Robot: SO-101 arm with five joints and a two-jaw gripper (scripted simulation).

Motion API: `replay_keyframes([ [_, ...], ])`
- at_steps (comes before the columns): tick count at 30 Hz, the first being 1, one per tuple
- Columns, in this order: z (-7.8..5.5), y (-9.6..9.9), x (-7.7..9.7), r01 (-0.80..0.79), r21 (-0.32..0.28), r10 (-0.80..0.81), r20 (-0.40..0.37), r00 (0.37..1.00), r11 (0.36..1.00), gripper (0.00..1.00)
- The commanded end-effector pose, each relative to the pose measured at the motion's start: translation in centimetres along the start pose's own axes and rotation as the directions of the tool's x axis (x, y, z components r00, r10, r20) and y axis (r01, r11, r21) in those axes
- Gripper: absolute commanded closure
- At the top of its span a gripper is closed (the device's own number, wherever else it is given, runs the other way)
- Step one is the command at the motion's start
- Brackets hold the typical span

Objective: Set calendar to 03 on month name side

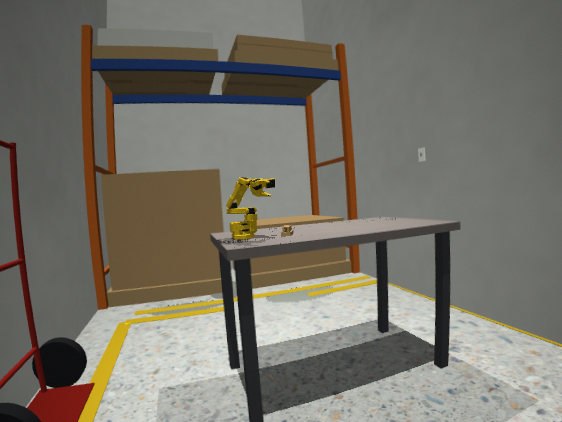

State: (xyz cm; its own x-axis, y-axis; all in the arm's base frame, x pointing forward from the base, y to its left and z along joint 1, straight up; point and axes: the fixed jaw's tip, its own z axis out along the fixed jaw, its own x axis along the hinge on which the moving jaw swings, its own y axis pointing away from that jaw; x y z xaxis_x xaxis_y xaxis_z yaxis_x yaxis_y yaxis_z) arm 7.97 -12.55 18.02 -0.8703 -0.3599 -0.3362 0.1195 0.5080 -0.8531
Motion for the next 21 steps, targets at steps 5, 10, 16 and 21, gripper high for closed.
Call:
replay_keyframes([
  [5,0.5,2.2,-3.3,0.156,-0.249,-0.12,0.153,0.981,0.956,0.65],
  [10,0.4,4.7,-5.7,0.32,-0.41,-0.216,0.282,0.935,0.854,0.65],
  [16,-0.2,6.7,-7.3,0.453,-0.494,-0.283,0.381,0.88,0.742,0.65],
  [21,-1.0,8.6,-8.5,0.568,-0.54,-0.338,0.47,0.816,0.621,0.65],
])
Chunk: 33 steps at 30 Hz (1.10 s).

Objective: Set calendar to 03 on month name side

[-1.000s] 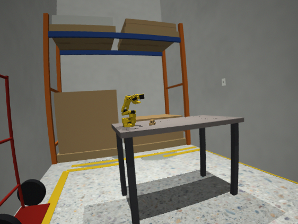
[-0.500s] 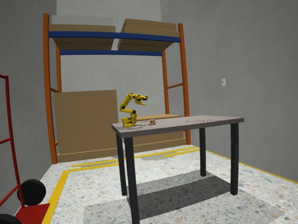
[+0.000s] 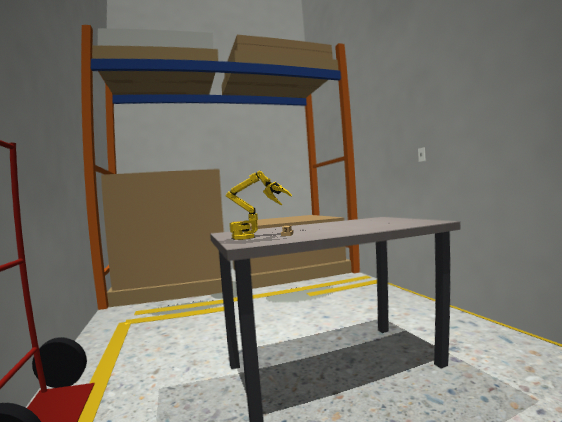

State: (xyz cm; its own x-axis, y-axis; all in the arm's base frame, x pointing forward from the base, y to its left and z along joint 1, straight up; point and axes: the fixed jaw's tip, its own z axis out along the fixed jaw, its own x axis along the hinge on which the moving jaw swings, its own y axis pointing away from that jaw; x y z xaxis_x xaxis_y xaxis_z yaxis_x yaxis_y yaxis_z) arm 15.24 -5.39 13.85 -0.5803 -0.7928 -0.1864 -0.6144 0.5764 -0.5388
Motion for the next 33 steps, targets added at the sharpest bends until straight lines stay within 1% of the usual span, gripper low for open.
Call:
replay_keyframes([
  [1,0.2,0.3,-1.5,0.082,-0.071,-0.08,0.032,0.996,0.994,0.65],
  [3,0.4,0.6,-1.9,0.109,-0.097,-0.106,0.04,0.994,0.989,0.65],
  [6,0.5,0.8,-2.2,0.131,-0.118,-0.127,0.047,0.991,0.984,0.65],
  [14,0.5,0.9,-2.3,0.137,-0.124,-0.132,0.048,0.99,0.983,0.65],
  [18,0.9,1.0,-2.3,0.138,-0.15,-0.133,0.04,0.99,0.979,0.65],
  [22,1.7,1.6,-2.1,0.138,-0.221,-0.138,0.016,0.99,0.966,0.65],
  [27,3.3,2.7,-1.7,0.131,-0.352,-0.151,-0.029,0.988,0.927,0.65],
  [29,3.3,2.7,-1.7,0.131,-0.352,-0.151,-0.029,0.988,0.927,0.65],
  [33,4.4,3.8,-1.2,0.119,-0.455,-0.166,-0.064,0.984,0.882,0.65],
])
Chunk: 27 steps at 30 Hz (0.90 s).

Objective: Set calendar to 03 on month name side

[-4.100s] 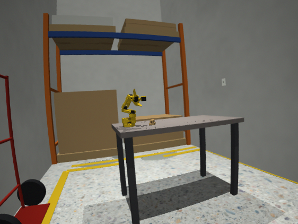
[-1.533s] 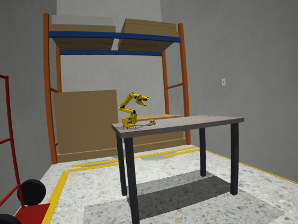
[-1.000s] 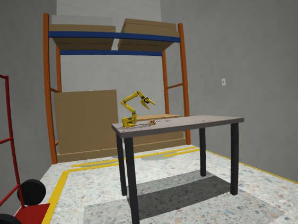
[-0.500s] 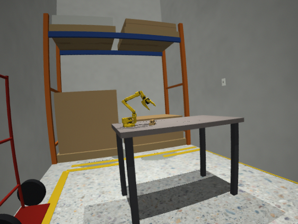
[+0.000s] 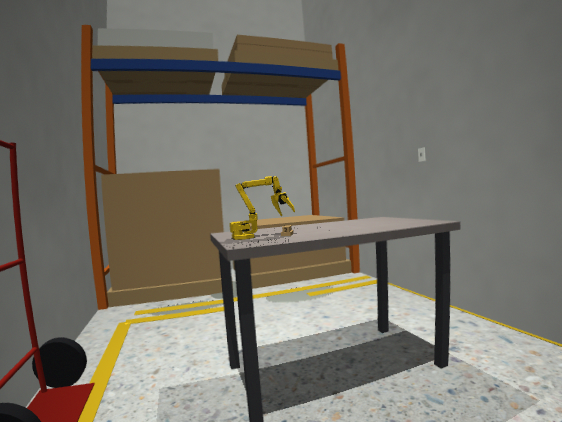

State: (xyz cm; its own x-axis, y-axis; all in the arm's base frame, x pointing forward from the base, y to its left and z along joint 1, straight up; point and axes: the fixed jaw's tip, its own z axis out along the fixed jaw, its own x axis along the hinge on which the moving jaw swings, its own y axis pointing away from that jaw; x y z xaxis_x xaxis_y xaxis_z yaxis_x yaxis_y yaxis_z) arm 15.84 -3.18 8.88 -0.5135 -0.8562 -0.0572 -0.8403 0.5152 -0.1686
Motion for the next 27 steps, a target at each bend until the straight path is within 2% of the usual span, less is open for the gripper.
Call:
replay_keyframes([
  [1,0.8,0.2,-0.1,0.014,-0.071,-0.016,-0.021,1.0,0.997,0.65],
  [5,1.7,0.6,0.1,0.012,-0.142,-0.018,-0.046,0.999,0.99,0.65],
  [8,2.0,0.8,0.2,0.01,-0.165,-0.019,-0.053,0.998,0.986,0.65],
  [27,1.7,0.4,-0.1,0.026,-0.148,-0.033,-0.045,0.998,0.989,0.65],
])
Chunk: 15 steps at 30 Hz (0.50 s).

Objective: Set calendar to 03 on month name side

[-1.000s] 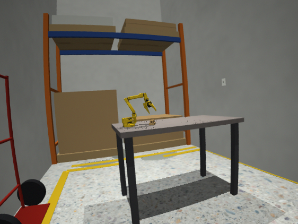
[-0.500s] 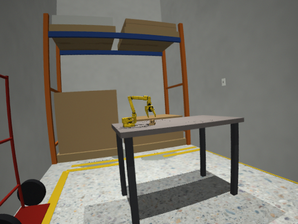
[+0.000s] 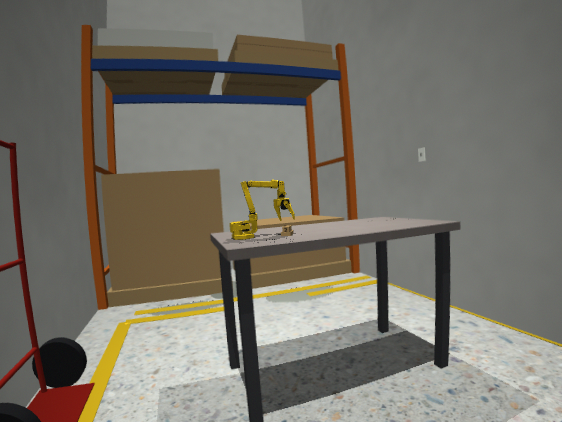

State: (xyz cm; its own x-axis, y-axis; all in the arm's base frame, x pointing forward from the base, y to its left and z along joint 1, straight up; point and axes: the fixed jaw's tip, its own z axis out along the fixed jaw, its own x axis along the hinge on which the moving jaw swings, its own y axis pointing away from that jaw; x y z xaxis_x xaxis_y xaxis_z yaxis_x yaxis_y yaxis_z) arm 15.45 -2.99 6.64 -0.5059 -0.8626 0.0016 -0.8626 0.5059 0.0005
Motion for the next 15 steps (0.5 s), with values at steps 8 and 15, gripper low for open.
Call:
replay_keyframes([
  [8,-0.42,-0.3,-0.22,0.015,0.023,-0.016,0.009,1.0,1.0,0.65],
  [15,0.03,-0.37,-0.24,0.015,0.023,-0.016,0.009,1.0,1.0,0.65],
])
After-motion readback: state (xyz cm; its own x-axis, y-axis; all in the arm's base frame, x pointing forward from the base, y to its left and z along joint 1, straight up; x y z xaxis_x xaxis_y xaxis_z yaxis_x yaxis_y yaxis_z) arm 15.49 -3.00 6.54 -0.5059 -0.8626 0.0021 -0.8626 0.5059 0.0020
